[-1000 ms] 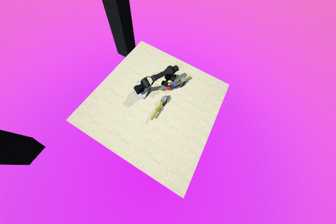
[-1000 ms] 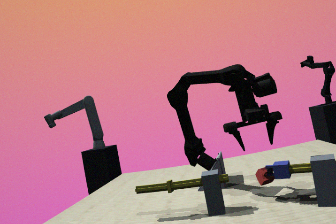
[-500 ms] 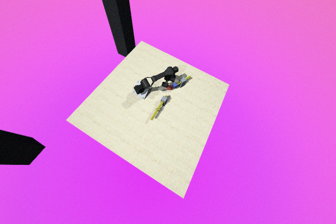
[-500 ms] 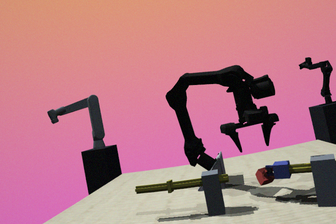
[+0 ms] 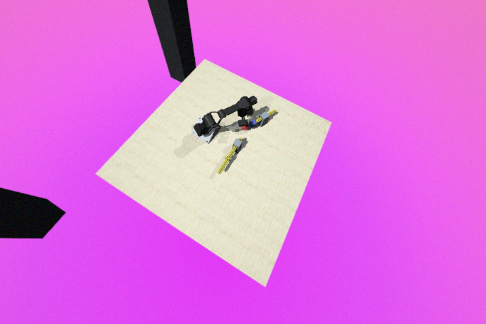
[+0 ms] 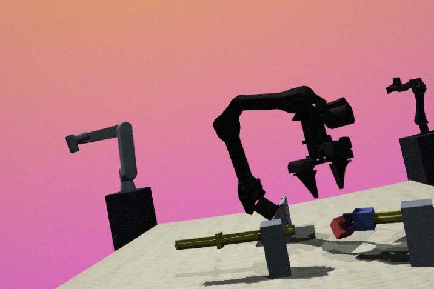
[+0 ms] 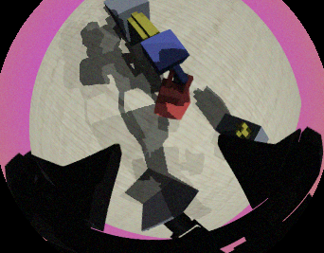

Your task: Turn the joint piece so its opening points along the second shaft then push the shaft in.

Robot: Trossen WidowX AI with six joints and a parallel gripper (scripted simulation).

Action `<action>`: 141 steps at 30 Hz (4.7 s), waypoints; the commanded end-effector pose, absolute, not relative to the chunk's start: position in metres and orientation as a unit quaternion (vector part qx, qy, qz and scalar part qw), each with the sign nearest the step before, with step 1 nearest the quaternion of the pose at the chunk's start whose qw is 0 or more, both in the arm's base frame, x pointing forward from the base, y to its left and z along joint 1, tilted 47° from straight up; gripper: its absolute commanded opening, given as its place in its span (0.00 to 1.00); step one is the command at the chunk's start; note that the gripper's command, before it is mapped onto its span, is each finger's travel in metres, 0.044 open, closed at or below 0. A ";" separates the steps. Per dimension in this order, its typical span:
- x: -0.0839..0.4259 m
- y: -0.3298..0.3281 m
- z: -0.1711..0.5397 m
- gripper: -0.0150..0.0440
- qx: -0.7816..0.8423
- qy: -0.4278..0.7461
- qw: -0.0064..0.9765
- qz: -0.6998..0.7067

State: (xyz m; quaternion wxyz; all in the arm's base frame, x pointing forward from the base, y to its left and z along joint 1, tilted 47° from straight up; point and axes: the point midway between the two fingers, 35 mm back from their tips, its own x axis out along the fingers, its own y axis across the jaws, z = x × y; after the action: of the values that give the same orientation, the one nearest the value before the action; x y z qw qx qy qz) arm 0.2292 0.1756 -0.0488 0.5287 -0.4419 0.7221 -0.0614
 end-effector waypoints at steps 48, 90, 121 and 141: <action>0.225 0.168 -0.055 1.00 -0.722 0.532 0.100 0.431; 0.221 0.162 -0.058 1.00 -0.676 0.165 -0.344 0.631; 0.224 0.106 -0.116 1.00 -0.665 0.142 -0.369 0.634; 0.246 0.095 -0.136 1.00 -0.665 0.143 -0.370 0.633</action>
State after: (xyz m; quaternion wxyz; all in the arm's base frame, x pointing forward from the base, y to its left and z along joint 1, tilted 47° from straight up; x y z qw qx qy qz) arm 0.2469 0.1005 -0.1313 -0.3647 -0.6690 0.1421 0.6319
